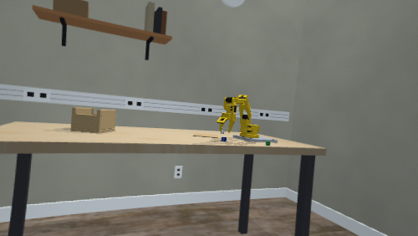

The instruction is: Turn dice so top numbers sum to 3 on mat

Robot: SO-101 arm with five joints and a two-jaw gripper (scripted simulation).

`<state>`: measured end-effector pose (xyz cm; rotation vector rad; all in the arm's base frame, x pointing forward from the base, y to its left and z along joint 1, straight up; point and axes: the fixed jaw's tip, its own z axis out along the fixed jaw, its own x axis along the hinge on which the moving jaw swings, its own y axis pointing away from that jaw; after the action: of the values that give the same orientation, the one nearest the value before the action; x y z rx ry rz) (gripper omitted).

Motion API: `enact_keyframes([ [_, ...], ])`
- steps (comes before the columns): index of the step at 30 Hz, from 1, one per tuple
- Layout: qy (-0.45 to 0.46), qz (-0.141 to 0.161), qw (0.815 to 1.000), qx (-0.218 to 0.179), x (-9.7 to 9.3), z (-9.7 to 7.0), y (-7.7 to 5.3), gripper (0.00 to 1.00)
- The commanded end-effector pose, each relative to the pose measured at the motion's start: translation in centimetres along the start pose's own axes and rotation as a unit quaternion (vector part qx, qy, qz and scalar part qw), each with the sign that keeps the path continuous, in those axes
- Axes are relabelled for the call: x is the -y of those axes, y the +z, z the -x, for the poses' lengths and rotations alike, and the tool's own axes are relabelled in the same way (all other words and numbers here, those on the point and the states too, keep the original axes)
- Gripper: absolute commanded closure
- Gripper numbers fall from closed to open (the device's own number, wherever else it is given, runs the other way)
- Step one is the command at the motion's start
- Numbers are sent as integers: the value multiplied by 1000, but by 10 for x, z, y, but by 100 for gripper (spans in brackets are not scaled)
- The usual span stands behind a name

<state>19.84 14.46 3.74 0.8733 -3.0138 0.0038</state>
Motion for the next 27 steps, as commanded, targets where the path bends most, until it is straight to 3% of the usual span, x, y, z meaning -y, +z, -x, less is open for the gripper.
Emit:
enact_keyframes([
  [1,2,0,1000,-6,-2,0,2,72],
  [2,12,0,1000,-3,-2,1,-3,72],
  [27,12,0,1000,-3,-2,2,0,72],
])
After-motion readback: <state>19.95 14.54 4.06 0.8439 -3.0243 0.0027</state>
